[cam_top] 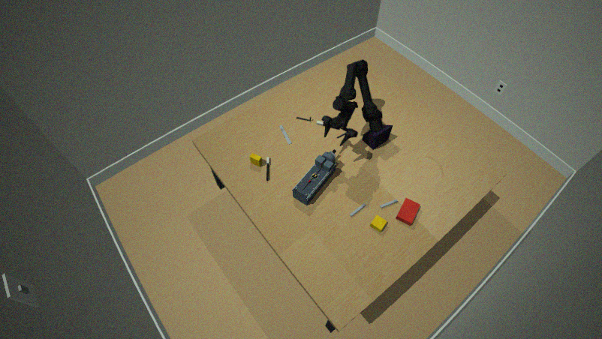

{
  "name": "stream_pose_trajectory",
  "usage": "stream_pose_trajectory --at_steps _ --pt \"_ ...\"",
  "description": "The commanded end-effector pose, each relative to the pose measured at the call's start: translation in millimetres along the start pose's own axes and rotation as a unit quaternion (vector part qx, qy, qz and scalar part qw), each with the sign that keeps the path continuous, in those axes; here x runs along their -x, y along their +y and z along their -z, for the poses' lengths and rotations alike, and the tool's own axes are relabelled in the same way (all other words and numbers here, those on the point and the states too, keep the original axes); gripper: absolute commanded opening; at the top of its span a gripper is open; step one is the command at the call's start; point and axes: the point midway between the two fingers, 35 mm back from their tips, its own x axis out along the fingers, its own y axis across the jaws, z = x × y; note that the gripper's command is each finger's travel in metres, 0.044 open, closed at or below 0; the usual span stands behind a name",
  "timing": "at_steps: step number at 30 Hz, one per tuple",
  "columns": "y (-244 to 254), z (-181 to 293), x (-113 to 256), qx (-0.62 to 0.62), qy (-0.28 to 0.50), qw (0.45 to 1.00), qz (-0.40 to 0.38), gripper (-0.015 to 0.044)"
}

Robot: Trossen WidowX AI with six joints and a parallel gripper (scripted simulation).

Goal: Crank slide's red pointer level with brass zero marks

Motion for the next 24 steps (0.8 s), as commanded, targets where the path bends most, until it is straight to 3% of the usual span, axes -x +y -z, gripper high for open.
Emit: stream_pose_trajectory --at_steps 1,24 --pt "-1 -11 -3 -0.007 0.011 1.0 0.005 0.044" --pt "7 -90 -77 -0.041 0.042 0.995 0.087 0.044"
